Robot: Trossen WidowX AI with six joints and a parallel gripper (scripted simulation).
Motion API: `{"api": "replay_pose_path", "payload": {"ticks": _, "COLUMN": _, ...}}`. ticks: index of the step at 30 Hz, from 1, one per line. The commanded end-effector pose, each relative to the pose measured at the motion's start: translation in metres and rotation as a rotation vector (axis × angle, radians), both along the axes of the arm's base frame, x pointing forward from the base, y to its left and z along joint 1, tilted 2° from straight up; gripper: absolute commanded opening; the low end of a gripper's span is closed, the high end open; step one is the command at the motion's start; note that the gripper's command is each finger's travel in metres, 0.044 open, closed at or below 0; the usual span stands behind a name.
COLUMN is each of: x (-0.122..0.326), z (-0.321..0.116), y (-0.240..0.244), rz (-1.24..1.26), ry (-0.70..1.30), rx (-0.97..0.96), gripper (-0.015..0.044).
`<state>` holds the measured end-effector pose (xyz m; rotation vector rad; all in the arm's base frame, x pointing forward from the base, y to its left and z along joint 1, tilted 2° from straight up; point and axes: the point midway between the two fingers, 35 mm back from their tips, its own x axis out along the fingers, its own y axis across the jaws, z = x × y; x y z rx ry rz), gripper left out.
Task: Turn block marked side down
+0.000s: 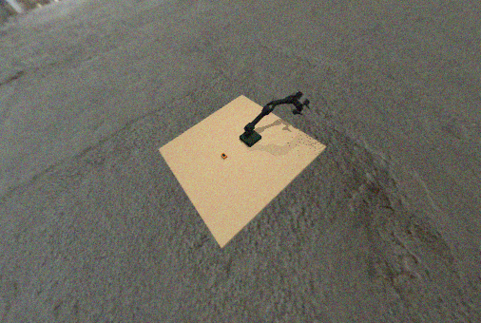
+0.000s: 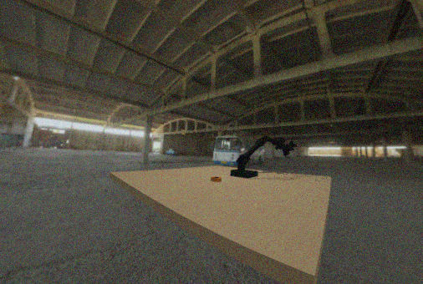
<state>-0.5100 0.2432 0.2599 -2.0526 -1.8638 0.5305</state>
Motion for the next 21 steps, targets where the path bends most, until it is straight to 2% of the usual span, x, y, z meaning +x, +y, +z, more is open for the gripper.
{"api": "replay_pose_path", "payload": {"ticks": 1, "x": 0.0, "z": 0.0, "y": 0.0, "rz": 0.004, "ry": -0.003, "rx": -0.003, "gripper": 0.0426}}
{"api": "replay_pose_path", "payload": {"ticks": 3, "x": 0.003, "z": -0.001, "y": 0.003, "rz": 0.031, "ry": -0.027, "rx": -0.029, "gripper": 0.044}}
{"api": "replay_pose_path", "payload": {"ticks": 7, "x": 0.037, "z": -0.009, "y": 0.064, "rz": -0.038, "ry": 0.024, "rx": -0.079, "gripper": 0.044}}
{"api": "replay_pose_path", "payload": {"ticks": 12, "x": 0.062, "z": -0.014, "y": 0.101, "rz": -0.083, "ry": 0.071, "rx": -0.105, "gripper": 0.044}}
{"api": "replay_pose_path", "payload": {"ticks": 21, "x": 0.169, "z": -0.034, "y": 0.203, "rz": -0.284, "ry": 0.238, "rx": -0.177, "gripper": 0.044}}
